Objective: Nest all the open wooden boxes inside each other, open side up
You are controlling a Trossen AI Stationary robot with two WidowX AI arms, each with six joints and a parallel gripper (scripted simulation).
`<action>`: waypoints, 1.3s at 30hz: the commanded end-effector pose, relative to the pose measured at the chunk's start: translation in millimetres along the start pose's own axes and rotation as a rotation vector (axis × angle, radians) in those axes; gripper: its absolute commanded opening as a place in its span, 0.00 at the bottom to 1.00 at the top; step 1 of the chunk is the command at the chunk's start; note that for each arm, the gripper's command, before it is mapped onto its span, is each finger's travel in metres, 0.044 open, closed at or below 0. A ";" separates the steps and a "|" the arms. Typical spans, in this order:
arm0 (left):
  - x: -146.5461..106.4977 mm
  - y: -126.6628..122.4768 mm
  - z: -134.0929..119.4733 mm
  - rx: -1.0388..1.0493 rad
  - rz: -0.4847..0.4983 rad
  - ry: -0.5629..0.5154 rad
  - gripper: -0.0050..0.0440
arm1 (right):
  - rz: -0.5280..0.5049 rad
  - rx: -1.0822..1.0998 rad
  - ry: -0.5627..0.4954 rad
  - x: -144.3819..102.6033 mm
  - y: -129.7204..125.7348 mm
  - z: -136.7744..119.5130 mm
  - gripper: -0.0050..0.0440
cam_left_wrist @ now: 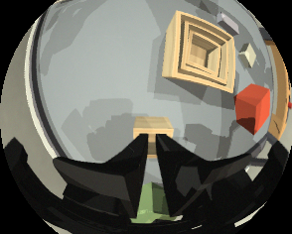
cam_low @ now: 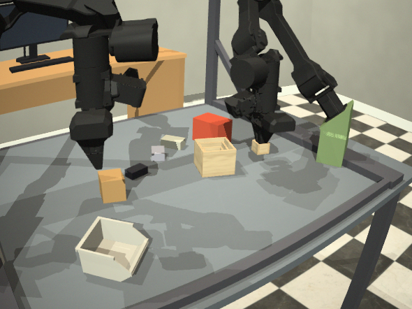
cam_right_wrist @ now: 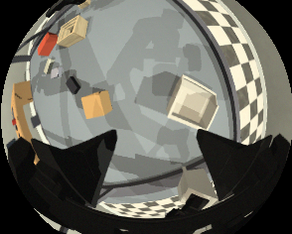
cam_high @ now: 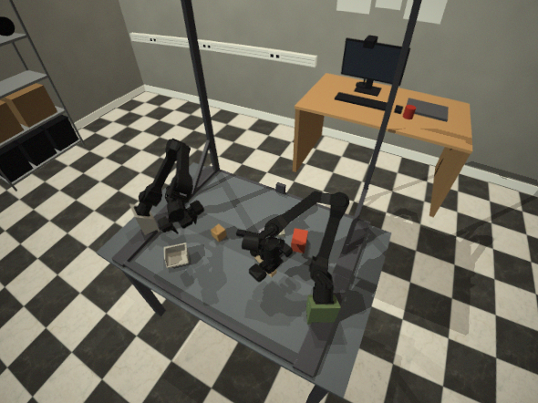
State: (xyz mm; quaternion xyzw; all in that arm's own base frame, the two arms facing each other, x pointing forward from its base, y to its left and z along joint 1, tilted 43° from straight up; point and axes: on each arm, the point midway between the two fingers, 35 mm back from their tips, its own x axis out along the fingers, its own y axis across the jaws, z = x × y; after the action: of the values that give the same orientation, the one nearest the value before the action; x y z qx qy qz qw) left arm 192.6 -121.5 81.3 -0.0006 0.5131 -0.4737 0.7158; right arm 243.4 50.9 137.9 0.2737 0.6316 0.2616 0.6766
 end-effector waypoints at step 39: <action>-47.1 -59.1 90.2 0.007 0.000 -0.008 0.33 | -0.112 -0.071 0.000 9.4 0.6 -0.2 0.92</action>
State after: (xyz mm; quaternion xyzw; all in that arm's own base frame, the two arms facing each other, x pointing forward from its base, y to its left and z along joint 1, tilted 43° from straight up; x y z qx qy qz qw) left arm 216.0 -165.4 180.7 -0.0030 0.5159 -0.4757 0.7124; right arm 244.9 52.7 134.3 0.2483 0.6338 0.2561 0.6863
